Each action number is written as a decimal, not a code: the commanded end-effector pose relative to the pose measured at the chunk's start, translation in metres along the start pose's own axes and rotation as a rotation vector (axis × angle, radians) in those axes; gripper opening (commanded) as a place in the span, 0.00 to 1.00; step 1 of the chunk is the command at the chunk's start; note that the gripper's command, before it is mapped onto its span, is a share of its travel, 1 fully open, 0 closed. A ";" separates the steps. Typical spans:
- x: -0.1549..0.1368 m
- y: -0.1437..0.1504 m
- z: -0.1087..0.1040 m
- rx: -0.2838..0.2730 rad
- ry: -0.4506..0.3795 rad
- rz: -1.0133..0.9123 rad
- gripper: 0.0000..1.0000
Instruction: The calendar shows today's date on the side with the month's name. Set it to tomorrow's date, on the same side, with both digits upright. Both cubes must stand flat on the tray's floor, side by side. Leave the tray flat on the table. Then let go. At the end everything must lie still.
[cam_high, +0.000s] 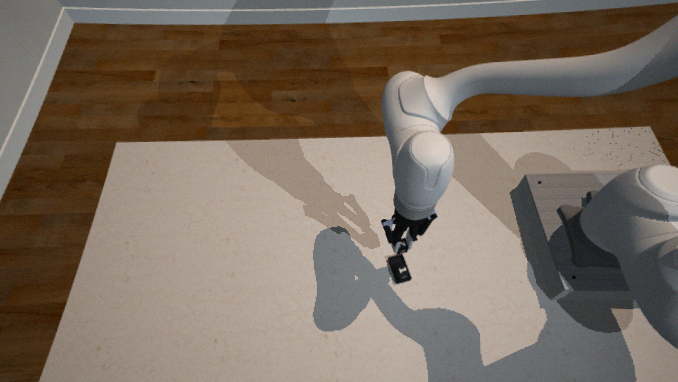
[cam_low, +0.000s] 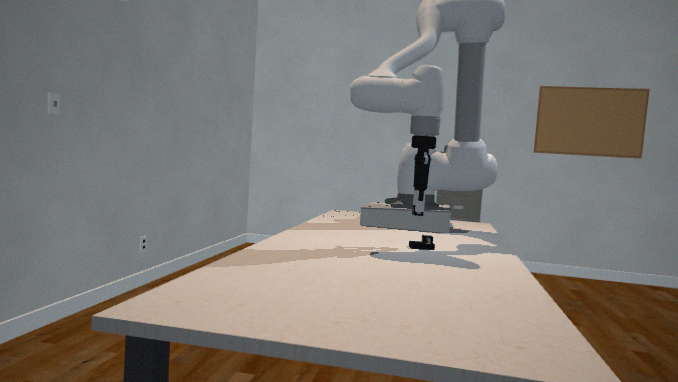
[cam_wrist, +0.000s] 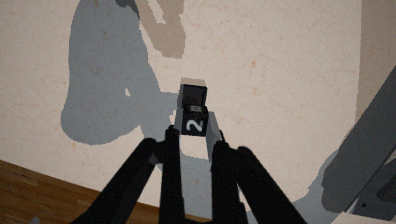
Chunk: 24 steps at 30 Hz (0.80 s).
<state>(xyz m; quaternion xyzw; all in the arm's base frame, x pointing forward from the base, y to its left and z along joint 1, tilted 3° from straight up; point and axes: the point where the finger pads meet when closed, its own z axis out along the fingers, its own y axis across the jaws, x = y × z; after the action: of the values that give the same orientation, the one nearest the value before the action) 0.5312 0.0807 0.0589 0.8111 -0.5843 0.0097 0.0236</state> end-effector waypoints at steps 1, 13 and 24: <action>-0.003 0.000 -0.003 -0.001 -0.006 -0.001 0.16; -0.003 0.000 -0.003 -0.001 -0.006 -0.001 0.16; -0.002 0.000 -0.003 -0.001 -0.006 0.006 0.16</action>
<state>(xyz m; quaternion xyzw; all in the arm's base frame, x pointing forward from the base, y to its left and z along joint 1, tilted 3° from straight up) 0.5313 0.0808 0.0590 0.8111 -0.5843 0.0097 0.0235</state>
